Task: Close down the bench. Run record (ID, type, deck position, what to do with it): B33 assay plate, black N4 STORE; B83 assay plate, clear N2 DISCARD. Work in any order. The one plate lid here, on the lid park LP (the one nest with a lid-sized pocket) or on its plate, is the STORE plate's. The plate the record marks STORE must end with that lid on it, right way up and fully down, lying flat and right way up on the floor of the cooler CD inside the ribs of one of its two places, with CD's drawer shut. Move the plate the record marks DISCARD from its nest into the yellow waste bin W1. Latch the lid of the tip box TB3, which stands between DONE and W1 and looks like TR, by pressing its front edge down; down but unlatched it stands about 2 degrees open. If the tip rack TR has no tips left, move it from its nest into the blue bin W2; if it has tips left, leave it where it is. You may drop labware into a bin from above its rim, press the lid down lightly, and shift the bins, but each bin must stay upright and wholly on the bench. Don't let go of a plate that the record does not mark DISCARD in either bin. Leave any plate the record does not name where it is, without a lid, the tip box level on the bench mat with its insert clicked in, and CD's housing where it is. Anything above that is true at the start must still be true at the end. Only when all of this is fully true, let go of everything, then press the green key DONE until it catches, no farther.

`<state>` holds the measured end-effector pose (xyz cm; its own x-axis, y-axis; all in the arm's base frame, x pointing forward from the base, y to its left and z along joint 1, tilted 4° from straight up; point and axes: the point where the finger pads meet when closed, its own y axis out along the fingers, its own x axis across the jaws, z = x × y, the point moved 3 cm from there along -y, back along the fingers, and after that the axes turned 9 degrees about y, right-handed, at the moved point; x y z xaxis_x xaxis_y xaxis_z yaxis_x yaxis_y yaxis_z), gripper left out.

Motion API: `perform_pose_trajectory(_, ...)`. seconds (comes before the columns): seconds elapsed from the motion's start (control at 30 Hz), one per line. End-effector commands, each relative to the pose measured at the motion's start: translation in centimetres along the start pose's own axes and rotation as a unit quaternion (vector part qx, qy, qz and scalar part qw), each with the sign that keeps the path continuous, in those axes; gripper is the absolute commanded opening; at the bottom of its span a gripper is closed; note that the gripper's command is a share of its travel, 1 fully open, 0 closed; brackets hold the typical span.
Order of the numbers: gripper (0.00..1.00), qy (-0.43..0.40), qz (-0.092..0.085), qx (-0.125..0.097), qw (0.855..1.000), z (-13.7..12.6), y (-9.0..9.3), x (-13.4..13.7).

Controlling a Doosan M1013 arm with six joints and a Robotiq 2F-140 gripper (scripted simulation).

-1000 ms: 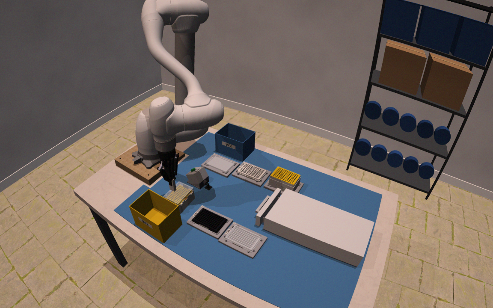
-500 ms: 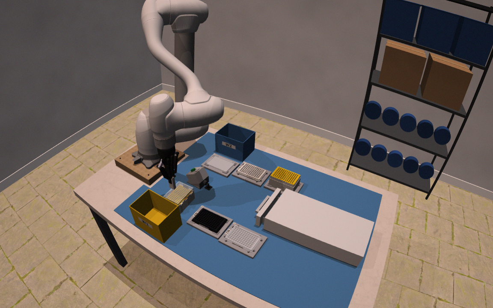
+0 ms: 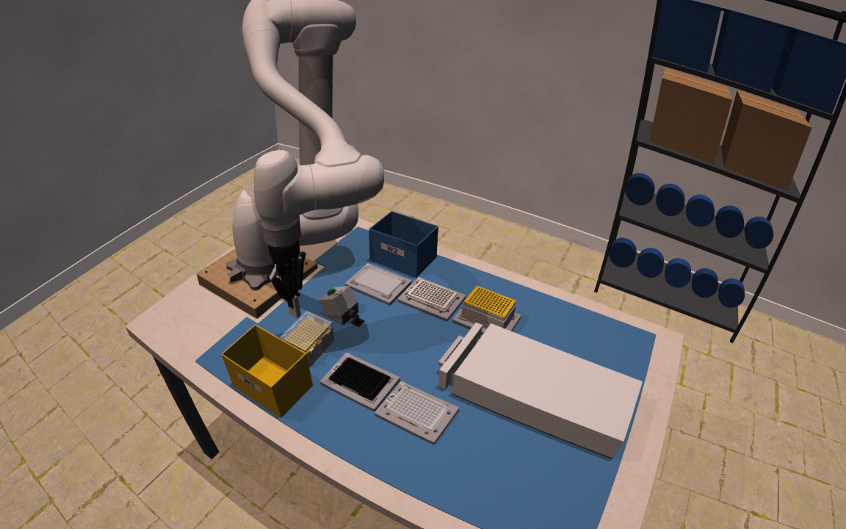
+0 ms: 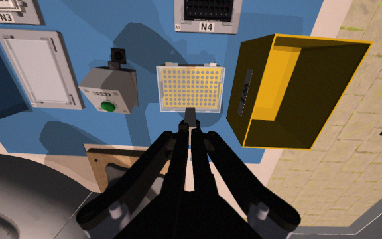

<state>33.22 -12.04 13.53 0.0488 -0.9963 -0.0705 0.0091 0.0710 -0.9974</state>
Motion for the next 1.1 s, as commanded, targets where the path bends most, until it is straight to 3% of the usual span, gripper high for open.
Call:
perform_pose_trajectory(0.0,0.00,0.000,0.000,0.000,1.000,0.0,-0.7,0.0)
perform_pose_trajectory(0.6,0.00,0.000,0.000,0.000,1.000,0.0,-3.9,0.0)
perform_pose_trajectory(1.07,0.00,0.000,0.000,0.000,1.000,0.0,-4.3,0.0)
